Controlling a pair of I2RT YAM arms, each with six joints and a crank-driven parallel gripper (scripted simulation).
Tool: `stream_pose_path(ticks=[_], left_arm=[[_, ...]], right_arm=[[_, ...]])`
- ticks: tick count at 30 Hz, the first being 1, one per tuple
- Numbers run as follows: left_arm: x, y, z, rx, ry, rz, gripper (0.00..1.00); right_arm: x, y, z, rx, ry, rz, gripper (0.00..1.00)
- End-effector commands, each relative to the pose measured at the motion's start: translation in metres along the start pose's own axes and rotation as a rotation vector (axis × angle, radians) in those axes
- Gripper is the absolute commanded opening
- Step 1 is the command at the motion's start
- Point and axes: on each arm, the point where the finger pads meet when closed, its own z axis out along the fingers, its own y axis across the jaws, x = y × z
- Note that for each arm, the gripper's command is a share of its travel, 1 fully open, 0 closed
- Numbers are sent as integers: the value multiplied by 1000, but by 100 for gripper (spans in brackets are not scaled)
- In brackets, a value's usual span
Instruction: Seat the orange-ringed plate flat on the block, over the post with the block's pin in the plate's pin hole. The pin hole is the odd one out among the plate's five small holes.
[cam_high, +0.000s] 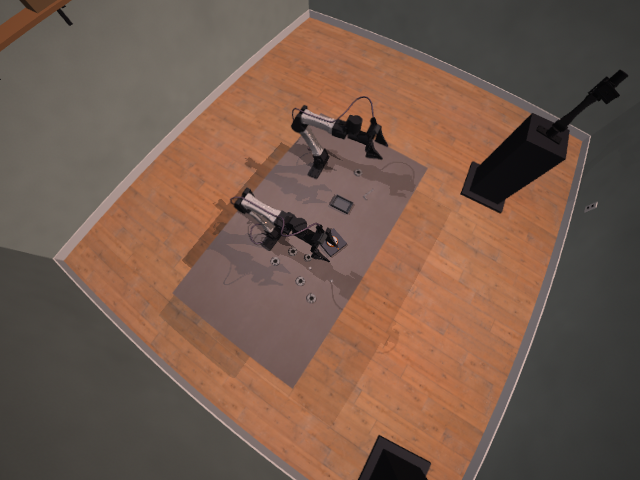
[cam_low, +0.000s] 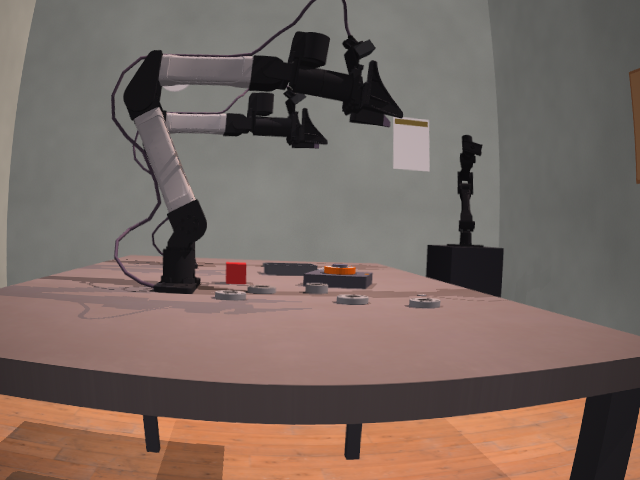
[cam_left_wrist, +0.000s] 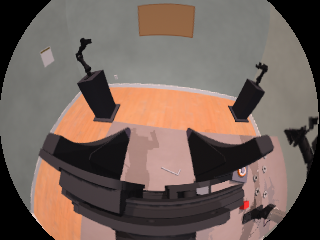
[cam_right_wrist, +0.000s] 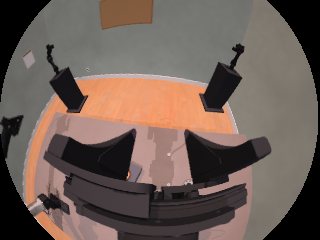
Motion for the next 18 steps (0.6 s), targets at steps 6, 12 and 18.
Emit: stream_pose_path(ticks=[6,12,18], left_arm=[[-16,-1,-4,7,-45,6,100],[-17,-1,-5,7,-49,6,100],[-9,0,-2,4,-27,4,100]], right_arm=[[-38,-26,-18,100,-178,103,86],[-53,-26,-21,91,-198,61,86],[-41,-22,-17,78,-172,66,86]])
